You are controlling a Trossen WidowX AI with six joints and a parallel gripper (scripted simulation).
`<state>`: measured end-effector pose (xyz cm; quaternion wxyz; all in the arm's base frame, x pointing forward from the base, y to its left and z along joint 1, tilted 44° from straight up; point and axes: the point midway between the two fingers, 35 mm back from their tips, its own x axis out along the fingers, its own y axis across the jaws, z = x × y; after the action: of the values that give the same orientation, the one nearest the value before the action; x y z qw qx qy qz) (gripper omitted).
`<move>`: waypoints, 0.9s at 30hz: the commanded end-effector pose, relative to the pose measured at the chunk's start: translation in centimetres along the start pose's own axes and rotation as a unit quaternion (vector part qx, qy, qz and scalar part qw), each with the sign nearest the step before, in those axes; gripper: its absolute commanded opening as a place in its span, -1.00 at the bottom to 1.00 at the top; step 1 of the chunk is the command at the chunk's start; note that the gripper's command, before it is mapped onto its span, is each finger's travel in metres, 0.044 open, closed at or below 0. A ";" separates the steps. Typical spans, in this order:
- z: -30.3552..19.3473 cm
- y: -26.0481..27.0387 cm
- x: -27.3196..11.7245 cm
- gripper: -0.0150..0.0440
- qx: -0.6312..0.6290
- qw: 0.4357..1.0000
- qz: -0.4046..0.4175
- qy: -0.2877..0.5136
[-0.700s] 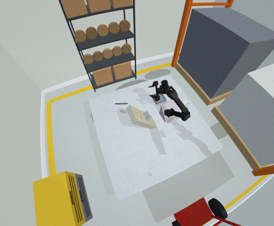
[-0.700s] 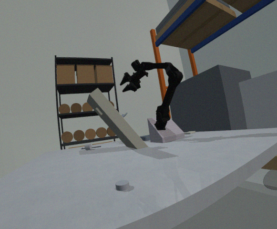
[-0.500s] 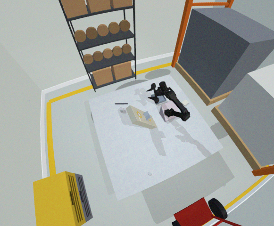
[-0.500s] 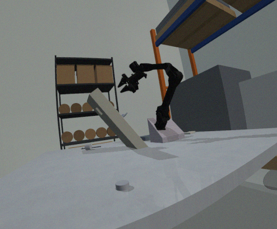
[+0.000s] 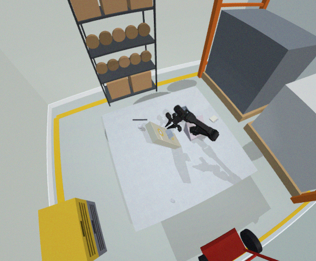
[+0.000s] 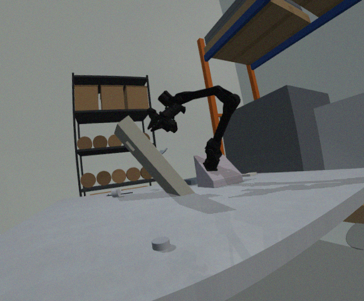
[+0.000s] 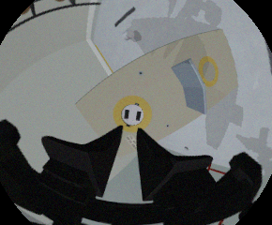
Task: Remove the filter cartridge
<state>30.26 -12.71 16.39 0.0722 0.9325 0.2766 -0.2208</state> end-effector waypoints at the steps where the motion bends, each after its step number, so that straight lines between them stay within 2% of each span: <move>1: -0.2 -0.2 0.1 -0.19 -0.005 1.000 -0.004 0.007; 27: -0.2 -0.1 3.9 -0.19 -0.007 1.000 -0.005 0.005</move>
<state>32.80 -10.93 15.11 0.0766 0.9317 0.2841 -0.2128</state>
